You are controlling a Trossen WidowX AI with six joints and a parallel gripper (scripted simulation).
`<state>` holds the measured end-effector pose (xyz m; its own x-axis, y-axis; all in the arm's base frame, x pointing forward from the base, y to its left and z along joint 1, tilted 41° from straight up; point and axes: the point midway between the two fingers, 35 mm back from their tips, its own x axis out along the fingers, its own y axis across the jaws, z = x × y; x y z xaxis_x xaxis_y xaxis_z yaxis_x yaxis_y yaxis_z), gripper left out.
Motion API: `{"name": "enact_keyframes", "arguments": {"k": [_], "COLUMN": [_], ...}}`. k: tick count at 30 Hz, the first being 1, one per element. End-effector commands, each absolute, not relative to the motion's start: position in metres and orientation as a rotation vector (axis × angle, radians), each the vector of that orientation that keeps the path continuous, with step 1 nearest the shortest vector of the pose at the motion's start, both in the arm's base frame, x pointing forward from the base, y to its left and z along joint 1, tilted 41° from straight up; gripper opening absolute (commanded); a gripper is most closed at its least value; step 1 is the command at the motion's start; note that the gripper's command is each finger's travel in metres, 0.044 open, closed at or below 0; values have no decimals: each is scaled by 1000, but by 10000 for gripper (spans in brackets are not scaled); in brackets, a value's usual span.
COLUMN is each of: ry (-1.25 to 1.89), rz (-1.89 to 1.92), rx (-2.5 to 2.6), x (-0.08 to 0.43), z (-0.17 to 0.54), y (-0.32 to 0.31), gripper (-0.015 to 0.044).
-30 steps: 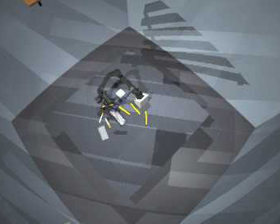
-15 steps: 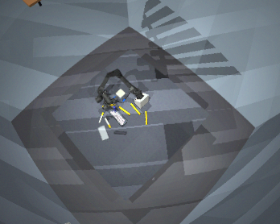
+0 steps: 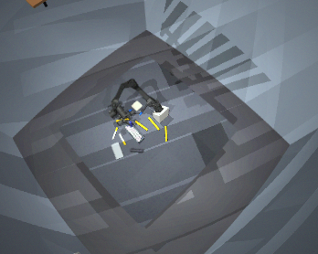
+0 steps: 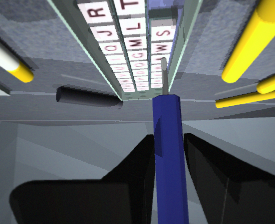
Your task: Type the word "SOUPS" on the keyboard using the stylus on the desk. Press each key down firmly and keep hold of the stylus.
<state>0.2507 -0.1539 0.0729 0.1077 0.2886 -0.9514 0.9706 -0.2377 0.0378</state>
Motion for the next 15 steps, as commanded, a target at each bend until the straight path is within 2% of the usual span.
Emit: {"name": "enact_keyframes", "arguments": {"k": [1, 15], "ry": [1259, 1259], "rz": [-1164, -1164], "rx": [1640, 1640], "x": [249, 249], "z": [68, 67], "y": [-155, -156], "gripper": [79, 81]}}
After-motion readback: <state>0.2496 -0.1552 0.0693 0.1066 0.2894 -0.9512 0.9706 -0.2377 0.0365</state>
